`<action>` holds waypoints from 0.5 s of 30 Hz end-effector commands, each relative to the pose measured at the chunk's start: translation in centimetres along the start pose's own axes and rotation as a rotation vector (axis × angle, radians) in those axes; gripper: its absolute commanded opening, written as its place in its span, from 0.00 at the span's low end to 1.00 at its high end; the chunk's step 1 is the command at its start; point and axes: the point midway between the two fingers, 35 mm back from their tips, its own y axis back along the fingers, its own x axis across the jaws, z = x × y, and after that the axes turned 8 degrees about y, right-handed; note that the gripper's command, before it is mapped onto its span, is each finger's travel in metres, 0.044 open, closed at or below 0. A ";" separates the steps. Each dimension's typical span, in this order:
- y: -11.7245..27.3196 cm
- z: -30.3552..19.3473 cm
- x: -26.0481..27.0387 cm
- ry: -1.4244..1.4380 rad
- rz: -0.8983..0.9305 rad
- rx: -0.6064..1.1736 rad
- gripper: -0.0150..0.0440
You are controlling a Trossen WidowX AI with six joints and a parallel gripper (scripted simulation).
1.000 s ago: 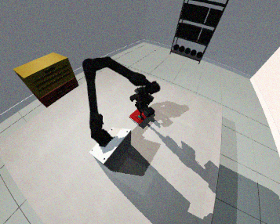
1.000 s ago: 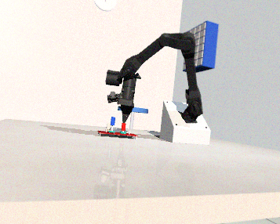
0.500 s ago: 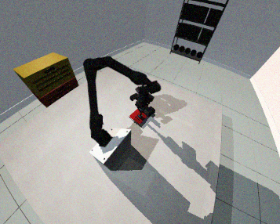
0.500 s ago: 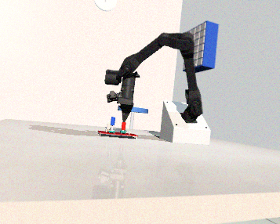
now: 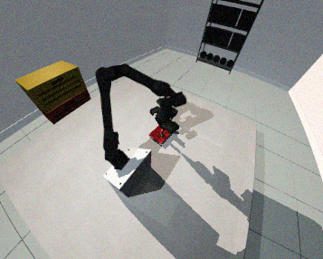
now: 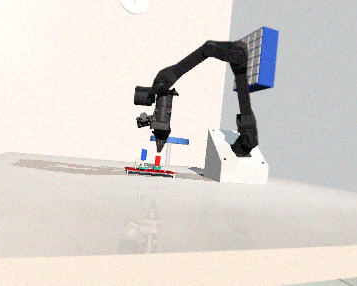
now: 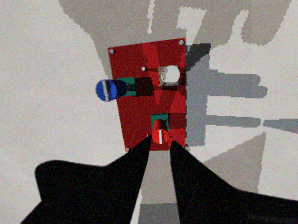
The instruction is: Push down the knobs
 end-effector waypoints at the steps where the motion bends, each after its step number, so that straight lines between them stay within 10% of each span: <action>1: -0.1 0.0 0.0 0.000 0.000 0.002 0.57; 10: 1.6 0.5 -0.9 -0.144 -0.064 -0.028 0.25; 15: 2.2 1.3 -0.1 -0.312 -0.052 -0.029 0.25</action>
